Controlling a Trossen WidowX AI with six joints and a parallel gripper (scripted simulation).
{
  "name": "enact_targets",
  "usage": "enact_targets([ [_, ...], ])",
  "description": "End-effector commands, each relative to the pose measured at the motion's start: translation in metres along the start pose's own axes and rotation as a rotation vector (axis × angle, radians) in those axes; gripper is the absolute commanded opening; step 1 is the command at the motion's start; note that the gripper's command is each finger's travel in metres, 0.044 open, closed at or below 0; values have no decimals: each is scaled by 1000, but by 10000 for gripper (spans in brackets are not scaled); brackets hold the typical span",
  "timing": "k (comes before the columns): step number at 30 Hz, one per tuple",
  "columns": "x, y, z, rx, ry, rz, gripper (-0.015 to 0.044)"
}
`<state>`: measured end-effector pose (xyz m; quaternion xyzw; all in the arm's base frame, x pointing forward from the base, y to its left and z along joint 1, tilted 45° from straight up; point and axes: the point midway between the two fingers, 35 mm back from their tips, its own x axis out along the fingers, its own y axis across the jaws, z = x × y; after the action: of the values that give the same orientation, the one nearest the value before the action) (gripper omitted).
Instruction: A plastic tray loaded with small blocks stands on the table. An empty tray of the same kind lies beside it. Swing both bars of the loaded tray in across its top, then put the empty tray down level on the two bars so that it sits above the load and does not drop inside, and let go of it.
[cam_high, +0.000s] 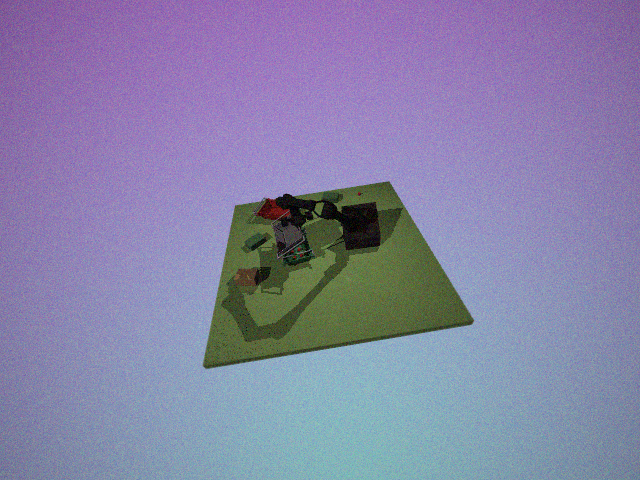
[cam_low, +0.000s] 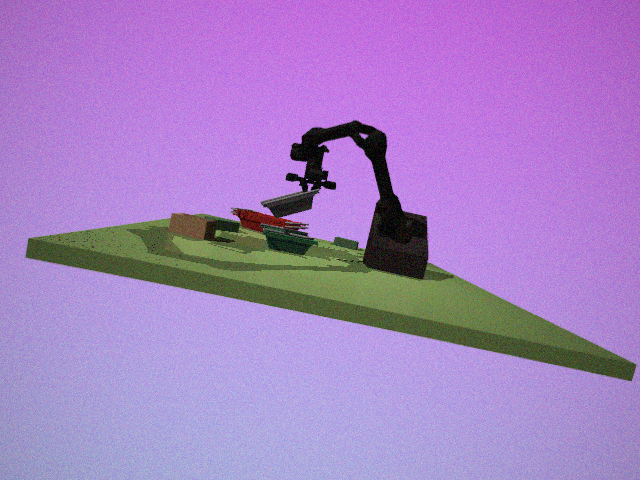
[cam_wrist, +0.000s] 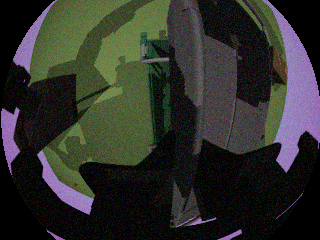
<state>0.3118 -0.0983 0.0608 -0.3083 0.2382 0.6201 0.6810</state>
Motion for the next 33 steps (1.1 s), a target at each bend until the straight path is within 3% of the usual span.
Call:
enact_targets([
  [1,-7,-3,-3,-6,10,-26,0],
  [33,7,-5,-4,-6,11,-26,0],
])
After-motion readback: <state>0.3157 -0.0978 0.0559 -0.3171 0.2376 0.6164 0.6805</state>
